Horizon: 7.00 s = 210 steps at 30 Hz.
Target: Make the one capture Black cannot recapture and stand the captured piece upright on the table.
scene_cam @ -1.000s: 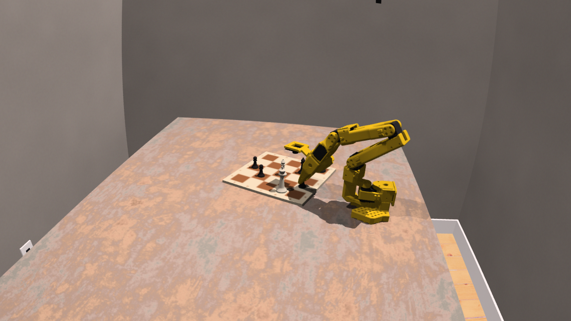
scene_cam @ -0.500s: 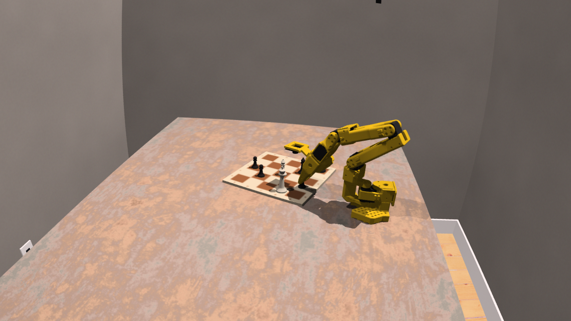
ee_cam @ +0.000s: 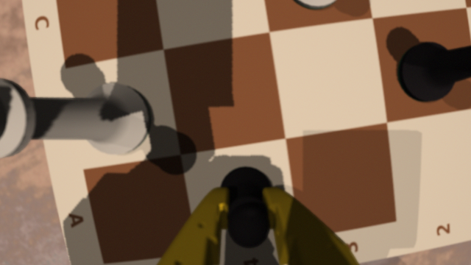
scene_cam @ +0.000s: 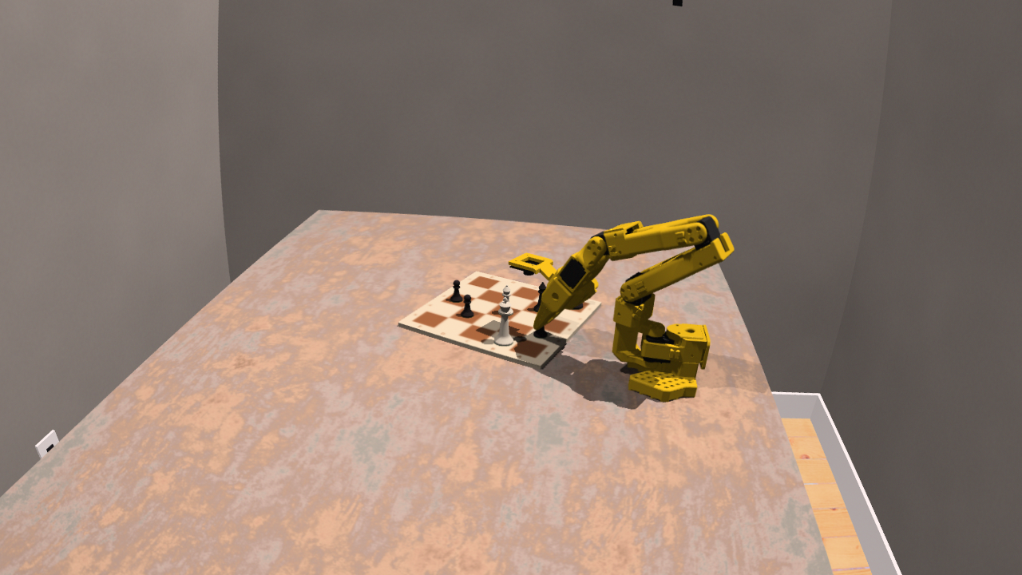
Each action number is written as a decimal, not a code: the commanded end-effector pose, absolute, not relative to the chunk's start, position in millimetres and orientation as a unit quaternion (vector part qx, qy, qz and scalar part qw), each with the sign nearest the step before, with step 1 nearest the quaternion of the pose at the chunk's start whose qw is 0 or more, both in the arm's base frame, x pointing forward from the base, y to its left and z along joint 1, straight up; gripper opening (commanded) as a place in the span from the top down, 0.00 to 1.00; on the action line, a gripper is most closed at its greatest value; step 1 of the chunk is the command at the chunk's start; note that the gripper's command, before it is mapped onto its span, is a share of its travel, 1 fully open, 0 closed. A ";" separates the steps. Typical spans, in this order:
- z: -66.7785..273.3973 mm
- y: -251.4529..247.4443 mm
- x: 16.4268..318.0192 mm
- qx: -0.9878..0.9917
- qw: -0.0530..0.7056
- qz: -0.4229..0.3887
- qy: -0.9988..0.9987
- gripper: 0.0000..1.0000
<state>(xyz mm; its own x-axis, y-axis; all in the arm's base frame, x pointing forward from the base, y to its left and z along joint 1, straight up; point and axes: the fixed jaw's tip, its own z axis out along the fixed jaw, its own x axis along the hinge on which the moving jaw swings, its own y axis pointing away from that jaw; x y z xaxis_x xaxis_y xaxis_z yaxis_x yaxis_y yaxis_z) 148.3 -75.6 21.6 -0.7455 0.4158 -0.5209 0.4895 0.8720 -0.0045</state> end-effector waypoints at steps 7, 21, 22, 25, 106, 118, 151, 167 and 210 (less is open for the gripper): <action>19.9 -76.3 146.1 0.248 0.258 -0.071 0.931 1.00; 19.9 -76.3 146.1 0.248 0.258 -0.071 0.931 1.00; 20.0 -76.3 146.1 0.248 0.258 -0.071 0.931 1.00; 21.0 -76.5 146.1 0.248 0.258 -0.071 0.931 1.00; 91.0 -125.4 58.8 0.531 0.219 -0.151 0.805 1.00; 90.3 -125.3 61.2 0.524 0.220 -0.149 0.809 1.00; 79.4 -125.2 63.9 0.517 0.221 -0.148 0.814 1.00; 49.5 -125.6 64.1 0.517 0.222 -0.148 0.814 1.00; 22.4 -123.9 64.2 0.514 0.222 -0.147 0.815 1.00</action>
